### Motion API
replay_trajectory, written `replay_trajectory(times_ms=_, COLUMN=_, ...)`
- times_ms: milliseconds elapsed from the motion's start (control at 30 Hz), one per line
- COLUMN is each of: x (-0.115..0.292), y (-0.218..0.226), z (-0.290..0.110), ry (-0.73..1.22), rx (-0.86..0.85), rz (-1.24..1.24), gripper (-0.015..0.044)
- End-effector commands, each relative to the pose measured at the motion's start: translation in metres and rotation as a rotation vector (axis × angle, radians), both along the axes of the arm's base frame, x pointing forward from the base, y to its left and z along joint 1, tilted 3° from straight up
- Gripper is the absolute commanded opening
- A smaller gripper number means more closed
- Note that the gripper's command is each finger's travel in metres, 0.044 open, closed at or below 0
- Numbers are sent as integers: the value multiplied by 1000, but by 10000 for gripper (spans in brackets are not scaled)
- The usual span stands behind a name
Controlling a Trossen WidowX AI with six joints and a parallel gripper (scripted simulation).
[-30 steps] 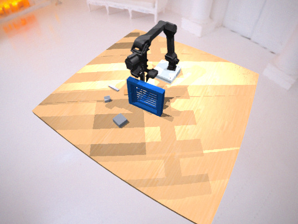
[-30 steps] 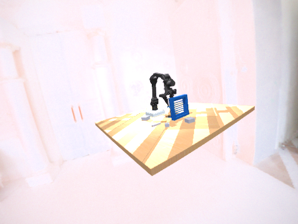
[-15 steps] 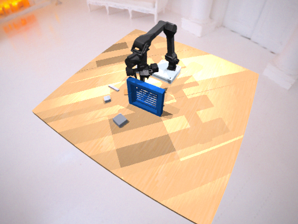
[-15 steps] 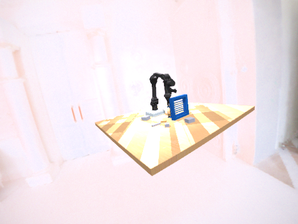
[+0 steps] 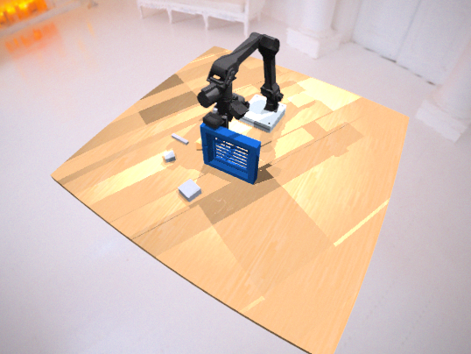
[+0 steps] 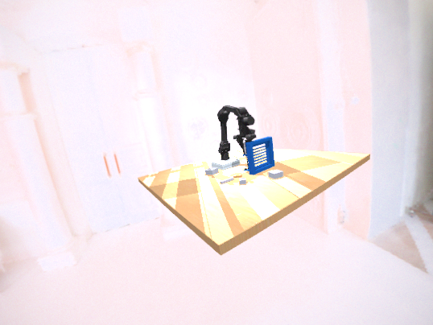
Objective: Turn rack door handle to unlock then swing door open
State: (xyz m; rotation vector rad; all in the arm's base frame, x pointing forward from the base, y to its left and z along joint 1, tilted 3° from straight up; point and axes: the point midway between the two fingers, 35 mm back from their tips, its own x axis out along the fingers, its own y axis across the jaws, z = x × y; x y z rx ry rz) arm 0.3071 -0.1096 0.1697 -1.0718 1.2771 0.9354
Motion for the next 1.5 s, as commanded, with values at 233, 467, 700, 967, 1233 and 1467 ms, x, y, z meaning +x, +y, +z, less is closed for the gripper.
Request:
replay_trajectory(times_ms=233, x=0, y=0, z=0, ry=11, rx=-24, rz=301, gripper=299)
replay_trajectory(times_ms=467, x=0, y=0, z=0, ry=11, rx=-24, rz=301, gripper=141)
replay_trajectory(times_ms=700, x=0, y=0, z=0, ry=11, rx=-24, rz=301, gripper=75)
replay_trajectory(times_ms=967, x=0, y=0, z=0, ry=11, rx=-24, rz=301, gripper=26)
replay_trajectory(times_ms=1233, x=-4, y=3, z=-1, ry=8, rx=-16, rz=207, gripper=26)
replay_trajectory(times_ms=1467, x=-9, y=6, z=-1, ry=3, rx=-3, rz=65, gripper=26)
